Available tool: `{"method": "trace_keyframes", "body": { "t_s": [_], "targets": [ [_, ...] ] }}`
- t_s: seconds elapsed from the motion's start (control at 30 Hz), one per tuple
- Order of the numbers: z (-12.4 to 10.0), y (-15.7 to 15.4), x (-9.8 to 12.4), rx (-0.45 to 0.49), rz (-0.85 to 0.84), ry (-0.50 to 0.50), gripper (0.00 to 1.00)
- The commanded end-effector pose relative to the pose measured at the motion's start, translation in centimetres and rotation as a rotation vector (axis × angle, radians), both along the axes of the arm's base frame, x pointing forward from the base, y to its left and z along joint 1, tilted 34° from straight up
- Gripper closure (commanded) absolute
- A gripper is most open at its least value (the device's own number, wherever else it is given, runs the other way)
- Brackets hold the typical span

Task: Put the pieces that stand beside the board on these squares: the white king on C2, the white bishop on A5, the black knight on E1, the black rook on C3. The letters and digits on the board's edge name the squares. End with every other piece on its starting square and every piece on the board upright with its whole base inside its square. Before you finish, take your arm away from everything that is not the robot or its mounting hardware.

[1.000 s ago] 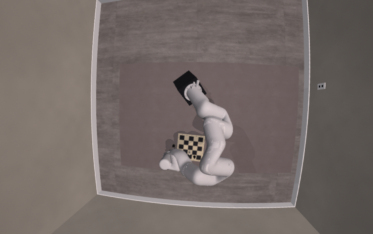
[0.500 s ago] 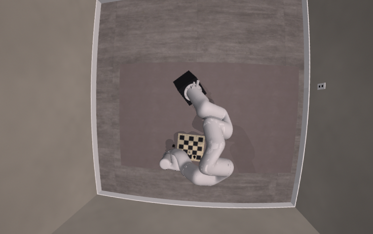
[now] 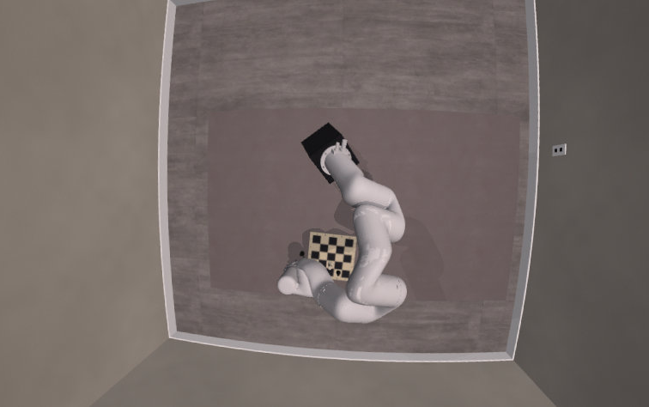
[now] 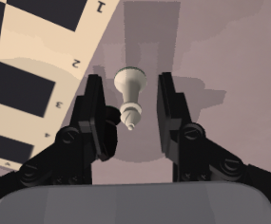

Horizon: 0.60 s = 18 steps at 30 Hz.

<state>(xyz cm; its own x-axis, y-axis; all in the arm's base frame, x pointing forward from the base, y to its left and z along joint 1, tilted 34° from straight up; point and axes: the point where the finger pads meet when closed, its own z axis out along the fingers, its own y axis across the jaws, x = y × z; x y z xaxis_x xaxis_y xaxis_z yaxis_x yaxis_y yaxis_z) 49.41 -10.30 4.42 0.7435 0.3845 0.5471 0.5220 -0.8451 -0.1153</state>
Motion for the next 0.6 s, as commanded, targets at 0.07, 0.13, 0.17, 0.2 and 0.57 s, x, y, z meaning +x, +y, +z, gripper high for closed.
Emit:
{"method": "trace_keyframes", "body": {
  "t_s": [0.07, 0.13, 0.17, 0.2, 0.57],
  "targets": [
    [0.12, -0.09, 0.08, -0.001, -0.001, -0.003, 0.63],
    [0.12, -0.09, 0.08, -0.001, -0.001, -0.003, 0.63],
    [0.12, -0.09, 0.08, -0.001, -0.001, -0.003, 0.63],
    [0.12, -0.09, 0.08, -0.001, -0.001, -0.003, 0.63],
    [0.12, -0.09, 0.08, -0.001, -0.001, -0.003, 1.0]
  ]
}}
